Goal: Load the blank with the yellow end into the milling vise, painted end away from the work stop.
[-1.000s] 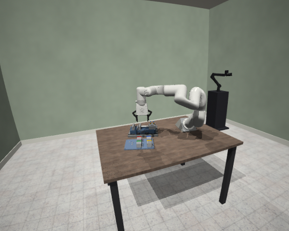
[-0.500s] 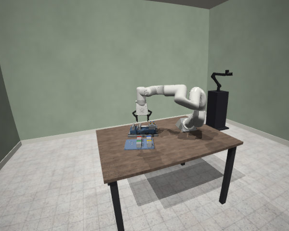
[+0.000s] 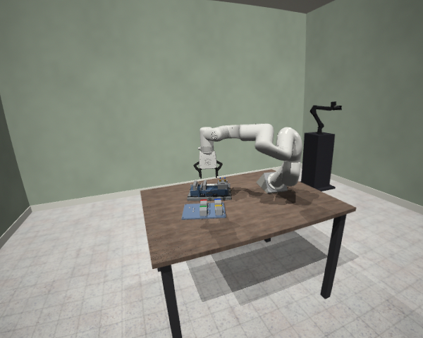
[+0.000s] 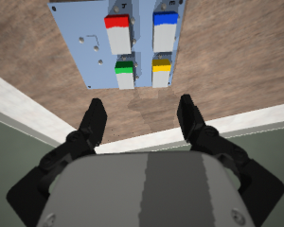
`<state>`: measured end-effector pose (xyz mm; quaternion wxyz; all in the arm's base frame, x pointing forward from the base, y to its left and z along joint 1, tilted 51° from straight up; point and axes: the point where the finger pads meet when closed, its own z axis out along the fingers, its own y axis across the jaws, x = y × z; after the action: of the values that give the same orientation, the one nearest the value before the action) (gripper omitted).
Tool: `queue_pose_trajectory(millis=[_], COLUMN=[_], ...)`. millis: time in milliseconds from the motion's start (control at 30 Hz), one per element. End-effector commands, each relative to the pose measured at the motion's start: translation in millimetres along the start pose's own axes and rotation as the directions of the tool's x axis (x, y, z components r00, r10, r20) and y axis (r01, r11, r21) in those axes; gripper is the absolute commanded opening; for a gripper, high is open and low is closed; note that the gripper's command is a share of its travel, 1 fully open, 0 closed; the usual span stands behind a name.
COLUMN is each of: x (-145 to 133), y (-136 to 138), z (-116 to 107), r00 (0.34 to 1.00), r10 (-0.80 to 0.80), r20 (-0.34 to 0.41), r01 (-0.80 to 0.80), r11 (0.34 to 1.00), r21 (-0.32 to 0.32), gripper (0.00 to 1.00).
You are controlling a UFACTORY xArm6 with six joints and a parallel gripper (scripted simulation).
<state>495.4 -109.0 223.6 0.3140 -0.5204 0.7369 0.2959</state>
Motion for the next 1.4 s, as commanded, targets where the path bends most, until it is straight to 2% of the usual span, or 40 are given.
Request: queue_pose_trajectory(millis=[0,33,367,600,933,1367], x=[0,0,-9,-9,-20,-21], y=[-1,-1,1,1,3,3], z=[-2,-2,-51,-51,-108,-113], r00=[1.000,1.000,1.000,1.000,1.000,1.000], r10=[-0.001,-0.001,-0.001,-0.001,-0.001,-0.001], r20=[-0.001,-0.001,-0.001,-0.001,-0.001,-0.001], r01=[0.001,0.001,0.001,0.001,0.001,0.001], r11=[1.000,1.000,1.000,1.000,1.000,1.000], r21=[0.003,0.003,0.003,0.003,0.003,0.005], gripper=[1.00,1.00,1.00,1.00,1.00,1.00])
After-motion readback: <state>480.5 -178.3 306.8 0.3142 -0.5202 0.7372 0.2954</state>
